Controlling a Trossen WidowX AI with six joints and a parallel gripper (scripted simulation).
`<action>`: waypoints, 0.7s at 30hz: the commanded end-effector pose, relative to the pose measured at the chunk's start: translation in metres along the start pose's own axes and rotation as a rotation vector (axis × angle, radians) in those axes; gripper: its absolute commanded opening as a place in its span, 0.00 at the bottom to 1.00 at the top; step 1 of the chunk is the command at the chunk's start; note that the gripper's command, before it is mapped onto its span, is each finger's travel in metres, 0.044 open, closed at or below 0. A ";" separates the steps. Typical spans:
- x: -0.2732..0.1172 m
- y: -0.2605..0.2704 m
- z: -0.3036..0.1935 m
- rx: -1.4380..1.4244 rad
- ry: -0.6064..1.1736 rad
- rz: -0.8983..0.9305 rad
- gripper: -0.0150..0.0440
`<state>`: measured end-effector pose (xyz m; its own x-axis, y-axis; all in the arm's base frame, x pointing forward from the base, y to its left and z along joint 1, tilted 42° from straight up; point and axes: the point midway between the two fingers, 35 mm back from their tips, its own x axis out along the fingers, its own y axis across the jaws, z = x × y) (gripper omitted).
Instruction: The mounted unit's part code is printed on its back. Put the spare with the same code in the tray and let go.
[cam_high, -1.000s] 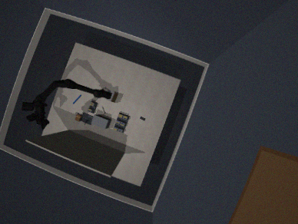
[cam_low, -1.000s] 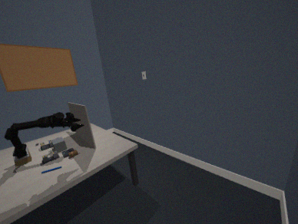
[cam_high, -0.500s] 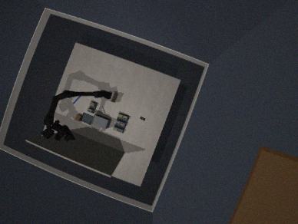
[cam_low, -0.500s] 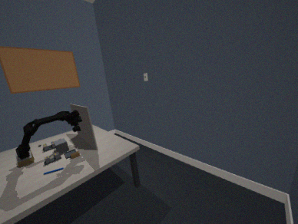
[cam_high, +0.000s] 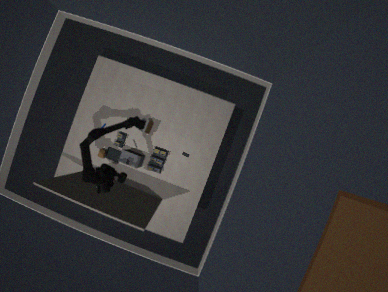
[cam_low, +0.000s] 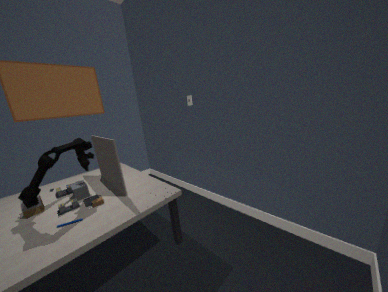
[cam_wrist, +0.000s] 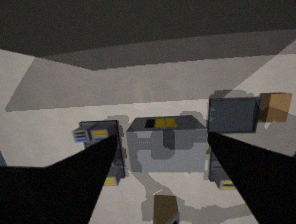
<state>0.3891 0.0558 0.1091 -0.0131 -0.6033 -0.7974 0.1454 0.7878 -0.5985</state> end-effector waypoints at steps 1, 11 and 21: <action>0.002 -0.006 -0.002 0.016 0.008 -0.040 1.00; 0.002 -0.006 -0.002 0.016 0.008 -0.040 1.00; 0.004 0.016 -0.013 -0.086 0.016 -0.024 1.00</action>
<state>0.3849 0.0531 0.1075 -0.0283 -0.6304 -0.7757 0.1381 0.7661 -0.6277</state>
